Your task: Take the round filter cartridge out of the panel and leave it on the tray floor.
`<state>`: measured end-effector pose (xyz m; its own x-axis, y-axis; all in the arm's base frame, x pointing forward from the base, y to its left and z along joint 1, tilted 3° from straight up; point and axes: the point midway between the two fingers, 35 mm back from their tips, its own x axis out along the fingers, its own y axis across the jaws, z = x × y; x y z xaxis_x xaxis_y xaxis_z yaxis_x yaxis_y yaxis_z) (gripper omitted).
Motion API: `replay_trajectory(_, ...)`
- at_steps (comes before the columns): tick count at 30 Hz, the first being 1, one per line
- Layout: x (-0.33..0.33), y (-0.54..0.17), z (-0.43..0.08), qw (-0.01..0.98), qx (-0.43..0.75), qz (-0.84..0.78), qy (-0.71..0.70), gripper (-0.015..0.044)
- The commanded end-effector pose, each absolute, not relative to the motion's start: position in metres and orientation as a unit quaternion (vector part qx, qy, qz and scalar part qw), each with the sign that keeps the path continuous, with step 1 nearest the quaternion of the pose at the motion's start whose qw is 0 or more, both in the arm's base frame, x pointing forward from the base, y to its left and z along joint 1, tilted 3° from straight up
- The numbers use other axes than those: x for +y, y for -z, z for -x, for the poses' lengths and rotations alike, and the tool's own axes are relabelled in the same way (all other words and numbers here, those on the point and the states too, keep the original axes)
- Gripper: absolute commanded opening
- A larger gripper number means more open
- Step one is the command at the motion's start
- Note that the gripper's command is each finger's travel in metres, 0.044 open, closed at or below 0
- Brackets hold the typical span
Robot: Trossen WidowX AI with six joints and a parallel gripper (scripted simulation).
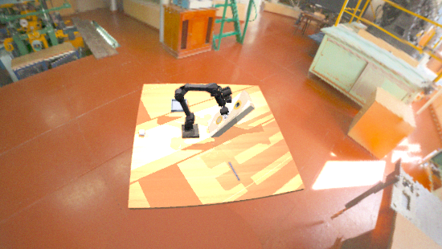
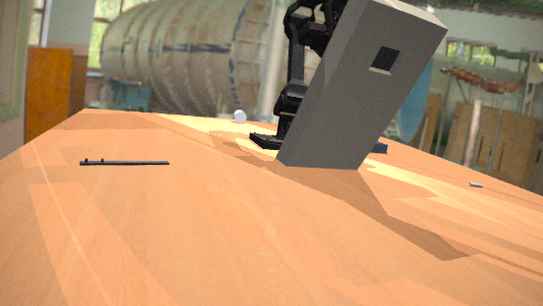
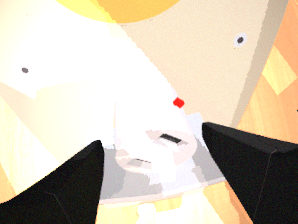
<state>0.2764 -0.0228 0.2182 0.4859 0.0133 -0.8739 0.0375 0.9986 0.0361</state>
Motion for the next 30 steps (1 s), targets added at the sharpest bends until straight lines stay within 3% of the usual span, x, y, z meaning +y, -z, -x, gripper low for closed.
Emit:
replay_trajectory(1,-0.023,-0.218,-0.276,0.862,0.507,-0.025,0.007,0.0278)
replay_trajectory(3,-0.023,-0.218,-0.276,0.862,0.507,-0.025,0.007,0.0226)
replay_trajectory(11,-0.023,-0.218,-0.276,0.862,0.507,-0.025,0.007,0.0173)
replay_trajectory(18,-0.023,-0.224,-0.281,0.862,0.507,-0.025,0.007,0.0000)
replay_trajectory(30,-0.024,-0.244,-0.289,0.862,0.507,-0.025,0.007,0.0000)
